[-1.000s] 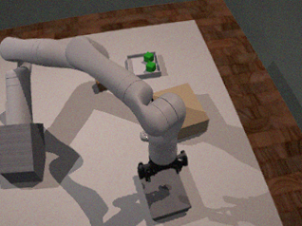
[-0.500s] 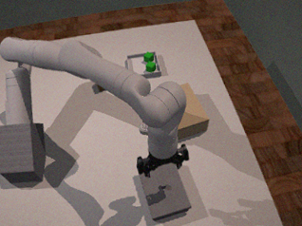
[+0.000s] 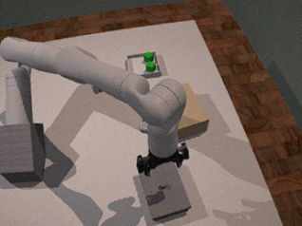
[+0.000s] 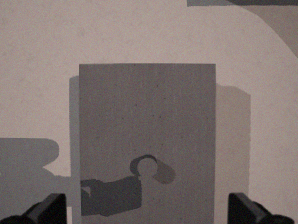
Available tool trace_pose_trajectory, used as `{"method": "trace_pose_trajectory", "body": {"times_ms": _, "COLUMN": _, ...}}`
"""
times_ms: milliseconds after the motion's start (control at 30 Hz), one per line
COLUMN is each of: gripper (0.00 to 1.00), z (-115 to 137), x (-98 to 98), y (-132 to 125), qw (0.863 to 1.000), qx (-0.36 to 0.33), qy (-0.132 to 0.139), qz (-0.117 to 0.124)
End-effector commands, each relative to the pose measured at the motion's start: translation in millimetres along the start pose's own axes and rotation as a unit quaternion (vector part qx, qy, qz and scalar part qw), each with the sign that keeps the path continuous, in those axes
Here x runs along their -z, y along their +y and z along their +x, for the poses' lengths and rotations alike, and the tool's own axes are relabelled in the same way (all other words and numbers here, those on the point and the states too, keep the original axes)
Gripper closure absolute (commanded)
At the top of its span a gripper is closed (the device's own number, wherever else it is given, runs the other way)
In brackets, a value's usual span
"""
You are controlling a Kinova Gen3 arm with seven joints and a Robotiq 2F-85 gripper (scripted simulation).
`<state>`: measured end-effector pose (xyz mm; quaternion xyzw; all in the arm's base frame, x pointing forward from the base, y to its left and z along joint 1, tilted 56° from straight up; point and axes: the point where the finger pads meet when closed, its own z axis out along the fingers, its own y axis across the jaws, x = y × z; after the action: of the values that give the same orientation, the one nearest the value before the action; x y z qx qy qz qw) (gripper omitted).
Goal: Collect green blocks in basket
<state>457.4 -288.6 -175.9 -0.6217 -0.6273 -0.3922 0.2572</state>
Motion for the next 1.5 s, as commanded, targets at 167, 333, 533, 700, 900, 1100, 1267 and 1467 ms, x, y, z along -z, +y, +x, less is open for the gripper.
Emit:
{"method": "trace_pose_trajectory", "body": {"times_ms": 167, "gripper": 0.0, "z": -0.1, "x": 2.1, "y": 0.4, "qw": 1.0, "qx": 0.0, "qy": 0.0, "qz": -0.001}}
{"method": "trace_pose_trajectory", "body": {"times_ms": 333, "gripper": 0.0, "z": -0.1, "x": 2.1, "y": 0.4, "qw": 1.0, "qx": 0.0, "qy": 0.0, "qz": -0.001}}
{"method": "trace_pose_trajectory", "body": {"times_ms": 533, "gripper": 0.0, "z": -0.1, "x": 2.1, "y": 0.4, "qw": 1.0, "qx": 0.0, "qy": 0.0, "qz": -0.001}}
{"method": "trace_pose_trajectory", "body": {"times_ms": 700, "gripper": 0.0, "z": -0.1, "x": 2.1, "y": 0.4, "qw": 1.0, "qx": 0.0, "qy": 0.0, "qz": -0.001}}
{"method": "trace_pose_trajectory", "body": {"times_ms": 900, "gripper": 0.0, "z": -0.1, "x": 2.1, "y": 0.4, "qw": 1.0, "qx": 0.0, "qy": 0.0, "qz": -0.001}}
{"method": "trace_pose_trajectory", "body": {"times_ms": 1100, "gripper": 0.0, "z": -0.1, "x": 2.1, "y": 0.5, "qw": 1.0, "qx": 0.0, "qy": 0.0, "qz": -0.001}}
{"method": "trace_pose_trajectory", "body": {"times_ms": 1267, "gripper": 0.0, "z": 0.9, "x": 3.5, "y": 1.8, "qw": 1.0, "qx": 0.003, "qy": -0.001, "qz": -0.001}}
{"method": "trace_pose_trajectory", "body": {"times_ms": 1467, "gripper": 0.0, "z": 5.9, "x": 10.3, "y": 8.5, "qw": 1.0, "qx": 0.016, "qy": -0.003, "qz": -0.004}}
